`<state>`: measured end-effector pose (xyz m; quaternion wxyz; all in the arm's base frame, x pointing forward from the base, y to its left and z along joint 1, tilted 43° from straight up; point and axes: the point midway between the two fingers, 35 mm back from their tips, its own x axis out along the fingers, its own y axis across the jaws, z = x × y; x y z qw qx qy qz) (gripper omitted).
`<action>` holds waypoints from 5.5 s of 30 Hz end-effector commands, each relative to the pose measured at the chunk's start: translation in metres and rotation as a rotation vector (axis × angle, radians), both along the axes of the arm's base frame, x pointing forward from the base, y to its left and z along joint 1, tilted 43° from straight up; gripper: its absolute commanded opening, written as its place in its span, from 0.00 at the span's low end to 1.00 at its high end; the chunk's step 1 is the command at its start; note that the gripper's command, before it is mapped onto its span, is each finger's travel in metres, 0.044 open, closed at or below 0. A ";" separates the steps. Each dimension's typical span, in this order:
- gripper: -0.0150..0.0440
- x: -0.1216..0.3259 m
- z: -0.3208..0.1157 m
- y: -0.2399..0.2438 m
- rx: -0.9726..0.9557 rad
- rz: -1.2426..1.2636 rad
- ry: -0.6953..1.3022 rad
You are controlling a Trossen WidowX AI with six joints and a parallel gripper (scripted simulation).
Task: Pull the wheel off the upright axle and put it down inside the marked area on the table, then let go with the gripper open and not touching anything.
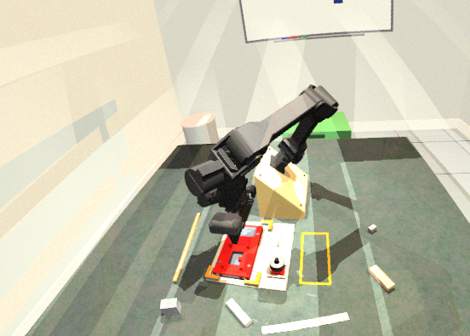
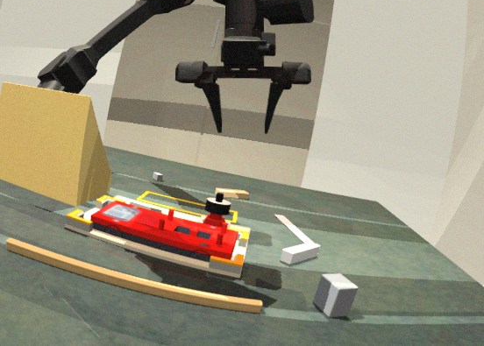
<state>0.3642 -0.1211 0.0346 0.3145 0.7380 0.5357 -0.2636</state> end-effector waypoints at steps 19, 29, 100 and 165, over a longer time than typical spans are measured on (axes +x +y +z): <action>0.76 -0.001 0.012 0.108 0.021 0.147 0.118; 0.76 0.005 -0.041 0.153 0.024 0.147 0.117; 0.25 0.002 -0.027 0.141 0.021 0.154 0.122; 0.25 -0.001 -0.005 0.120 0.021 0.147 0.118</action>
